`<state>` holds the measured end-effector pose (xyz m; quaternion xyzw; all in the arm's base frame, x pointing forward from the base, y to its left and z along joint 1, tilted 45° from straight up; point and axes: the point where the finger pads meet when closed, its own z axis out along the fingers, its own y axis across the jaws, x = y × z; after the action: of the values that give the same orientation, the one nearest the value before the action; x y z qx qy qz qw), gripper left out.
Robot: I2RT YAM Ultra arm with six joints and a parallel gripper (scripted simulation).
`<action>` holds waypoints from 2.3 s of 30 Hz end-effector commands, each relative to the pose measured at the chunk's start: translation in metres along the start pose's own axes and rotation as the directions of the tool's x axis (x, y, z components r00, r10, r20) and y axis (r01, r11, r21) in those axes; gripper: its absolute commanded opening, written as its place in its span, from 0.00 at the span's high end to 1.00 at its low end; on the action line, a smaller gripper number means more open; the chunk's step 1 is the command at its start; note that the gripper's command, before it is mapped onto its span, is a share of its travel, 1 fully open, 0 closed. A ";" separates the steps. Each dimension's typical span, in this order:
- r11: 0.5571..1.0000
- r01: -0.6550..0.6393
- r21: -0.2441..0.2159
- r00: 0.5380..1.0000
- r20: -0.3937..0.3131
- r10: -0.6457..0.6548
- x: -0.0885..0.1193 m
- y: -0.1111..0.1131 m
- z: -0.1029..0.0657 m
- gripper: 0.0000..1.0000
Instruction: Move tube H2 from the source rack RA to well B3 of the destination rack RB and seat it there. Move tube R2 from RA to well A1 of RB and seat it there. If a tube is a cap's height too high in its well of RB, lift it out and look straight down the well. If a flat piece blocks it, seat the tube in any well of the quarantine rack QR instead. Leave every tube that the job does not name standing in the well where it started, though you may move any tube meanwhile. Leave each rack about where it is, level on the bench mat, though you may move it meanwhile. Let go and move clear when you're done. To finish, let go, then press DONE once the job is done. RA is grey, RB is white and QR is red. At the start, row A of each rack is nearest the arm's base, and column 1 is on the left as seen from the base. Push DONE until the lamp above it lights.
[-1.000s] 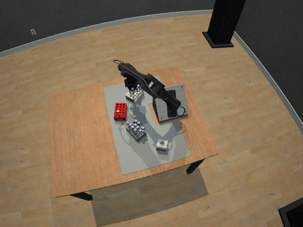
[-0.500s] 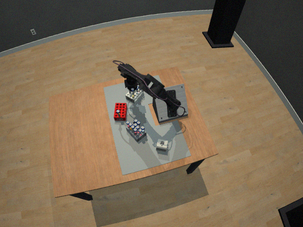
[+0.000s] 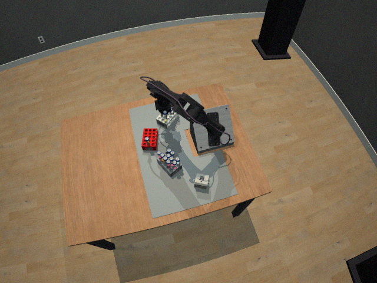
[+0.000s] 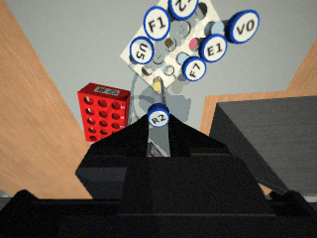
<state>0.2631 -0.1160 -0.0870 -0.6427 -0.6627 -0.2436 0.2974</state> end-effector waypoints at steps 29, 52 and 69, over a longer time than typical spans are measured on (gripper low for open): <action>1.000 -0.004 -0.012 1.000 -0.001 0.004 -0.002 0.003 0.015 1.00; 1.000 -0.015 -0.010 1.000 -0.010 0.015 -0.001 -0.001 0.027 1.00; 1.000 -0.003 -0.022 1.000 0.005 0.003 -0.003 0.004 0.029 1.00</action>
<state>0.2616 -0.0950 -0.1083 -0.6423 -0.6629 -0.2420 0.2991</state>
